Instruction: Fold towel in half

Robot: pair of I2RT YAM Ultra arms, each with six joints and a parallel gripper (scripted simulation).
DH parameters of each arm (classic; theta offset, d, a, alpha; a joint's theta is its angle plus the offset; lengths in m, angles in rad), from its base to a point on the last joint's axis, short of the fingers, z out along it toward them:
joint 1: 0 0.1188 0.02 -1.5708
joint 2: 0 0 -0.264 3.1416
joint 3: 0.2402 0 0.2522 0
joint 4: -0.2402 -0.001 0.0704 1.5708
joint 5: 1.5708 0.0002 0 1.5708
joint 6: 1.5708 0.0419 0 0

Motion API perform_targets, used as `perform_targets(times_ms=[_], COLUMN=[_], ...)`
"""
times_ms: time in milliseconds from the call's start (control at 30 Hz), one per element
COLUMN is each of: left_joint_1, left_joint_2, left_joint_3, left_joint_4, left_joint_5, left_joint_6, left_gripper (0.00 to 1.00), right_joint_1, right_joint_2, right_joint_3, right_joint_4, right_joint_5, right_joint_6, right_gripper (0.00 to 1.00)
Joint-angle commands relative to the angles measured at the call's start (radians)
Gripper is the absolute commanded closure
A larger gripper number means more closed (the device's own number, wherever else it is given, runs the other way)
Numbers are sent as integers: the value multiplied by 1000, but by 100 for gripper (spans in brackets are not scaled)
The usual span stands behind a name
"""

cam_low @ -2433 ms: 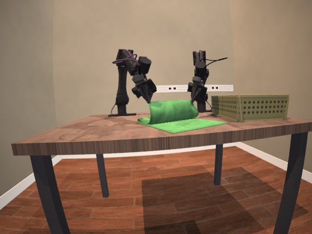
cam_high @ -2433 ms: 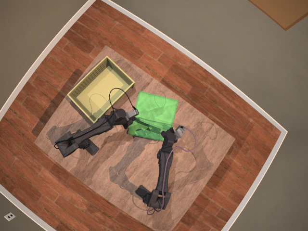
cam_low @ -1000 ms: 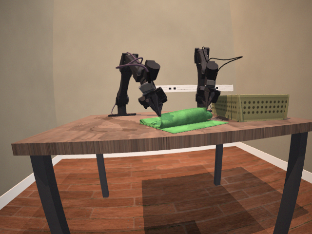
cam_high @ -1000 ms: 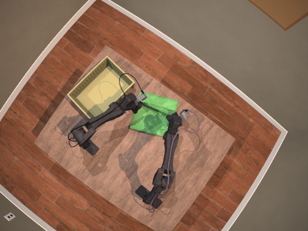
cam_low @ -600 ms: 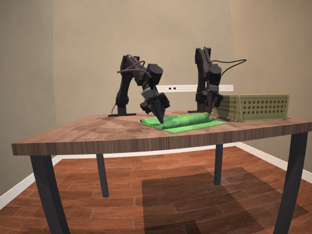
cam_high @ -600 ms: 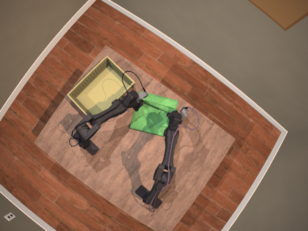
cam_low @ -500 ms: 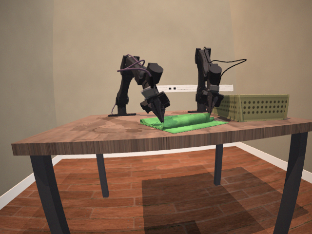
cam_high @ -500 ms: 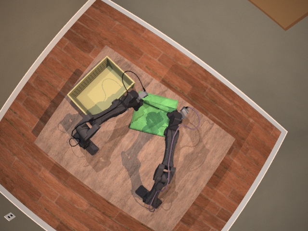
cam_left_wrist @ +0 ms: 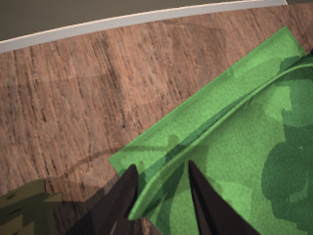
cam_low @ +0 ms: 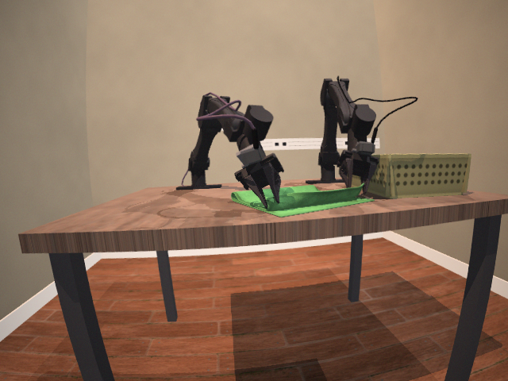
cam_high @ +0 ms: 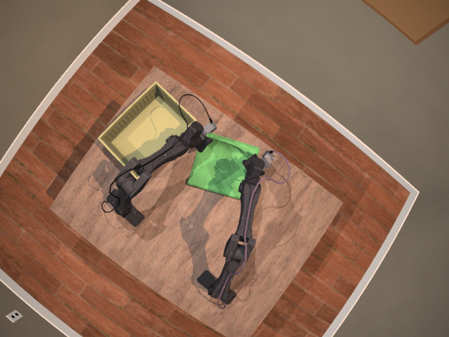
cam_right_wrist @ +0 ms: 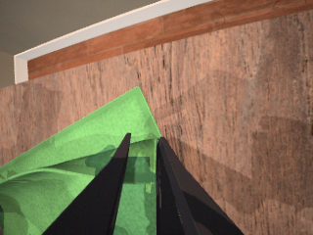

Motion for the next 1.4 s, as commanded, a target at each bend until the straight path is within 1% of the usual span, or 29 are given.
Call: perform_targets(times_ms=[0, 33, 67, 167, 200, 500, 533, 633, 667, 800, 833, 867, 1067, 1367], left_joint_1=[15, 12, 31, 31, 31, 18, 12, 12, 18, 18, 18, 13, 13, 13], left_joint_2=[15, -2, 45, 50, 19, 4, -24, -24, -48, -45, -16, -45, -45, -45], left_joint_3=[66, 67, 112, 121, 122, 136, 158, 161, 194, 205, 207, 231, 239, 239], left_joint_4=[-30, -32, -46, -54, -56, -81, -126, -131, -185, -197, -198, -228, -237, -239], left_joint_5=[19, 19, 28, 29, 28, 29, 26, 27, 28, 29, 29, 31, 31, 31], left_joint_6=[19, 19, 31, 32, 32, 30, 16, 18, 30, 30, 30, 34, 32, 32], left_gripper=[30, 30, 22, 22, 22, 22, 22, 22, 22, 22, 22, 22, 22, 22], right_joint_1=[19, 19, 28, 28, 28, 16, 17, 17, 16, 16, 16, 26, 26, 27], right_joint_2=[-41, -43, 8, -21, -26, -33, -47, -46, -62, -58, -57, -61, -56, -61], right_joint_3=[48, 46, 72, 78, 80, 93, 133, 138, 166, 178, 180, 206, 223, 217], right_joint_4=[-5, 7, -14, -19, -22, -34, -100, -107, -141, -152, -154, -181, -195, -178], right_joint_5=[20, 20, 27, 27, 27, 28, 25, 25, 28, 28, 28, 31, 32, 32], right_joint_6=[9, 7, 1, 1, 1, 1, -5, -4, 1, 1, 1, 19, 14, 14], right_gripper=[70, 70, 40, 40, 17, 16, 16, 16, 16, 16, 16, 16, 16, 16])
